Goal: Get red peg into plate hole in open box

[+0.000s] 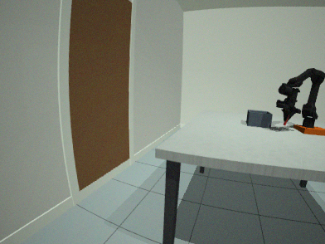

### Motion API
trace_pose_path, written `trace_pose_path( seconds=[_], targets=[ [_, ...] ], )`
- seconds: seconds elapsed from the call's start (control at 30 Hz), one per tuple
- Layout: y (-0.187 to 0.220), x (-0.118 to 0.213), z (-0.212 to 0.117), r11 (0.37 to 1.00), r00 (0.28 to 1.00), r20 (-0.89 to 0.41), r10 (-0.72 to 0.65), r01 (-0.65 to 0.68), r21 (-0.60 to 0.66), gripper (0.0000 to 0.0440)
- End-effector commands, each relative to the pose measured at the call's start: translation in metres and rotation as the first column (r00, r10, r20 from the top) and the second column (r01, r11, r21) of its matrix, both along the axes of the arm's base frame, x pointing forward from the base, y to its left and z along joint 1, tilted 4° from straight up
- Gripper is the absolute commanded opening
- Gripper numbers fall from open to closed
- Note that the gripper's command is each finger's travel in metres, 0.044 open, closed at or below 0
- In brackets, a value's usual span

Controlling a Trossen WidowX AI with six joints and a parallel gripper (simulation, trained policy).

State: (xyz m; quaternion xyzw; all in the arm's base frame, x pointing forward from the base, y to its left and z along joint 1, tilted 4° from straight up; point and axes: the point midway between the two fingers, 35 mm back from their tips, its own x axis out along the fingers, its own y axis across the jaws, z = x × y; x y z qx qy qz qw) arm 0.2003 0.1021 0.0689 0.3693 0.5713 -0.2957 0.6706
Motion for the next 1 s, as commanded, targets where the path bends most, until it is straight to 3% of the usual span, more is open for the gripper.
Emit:
trace_pose_path(
  seconds=[0.0, 0.43, 0.97],
  targets=[
    [-0.006, 0.011, 0.020, 1.000, 0.998, 0.054, 0.026, -0.025, -0.019, 0.0000],
    [-0.034, 0.048, 0.070, 0.996, 0.986, 0.159, 0.047, -0.034, -0.084, 0.0000],
    [-0.088, 0.088, 0.078, 0.991, 0.980, 0.196, -0.032, 0.057, -0.123, 0.0000]
  ],
)
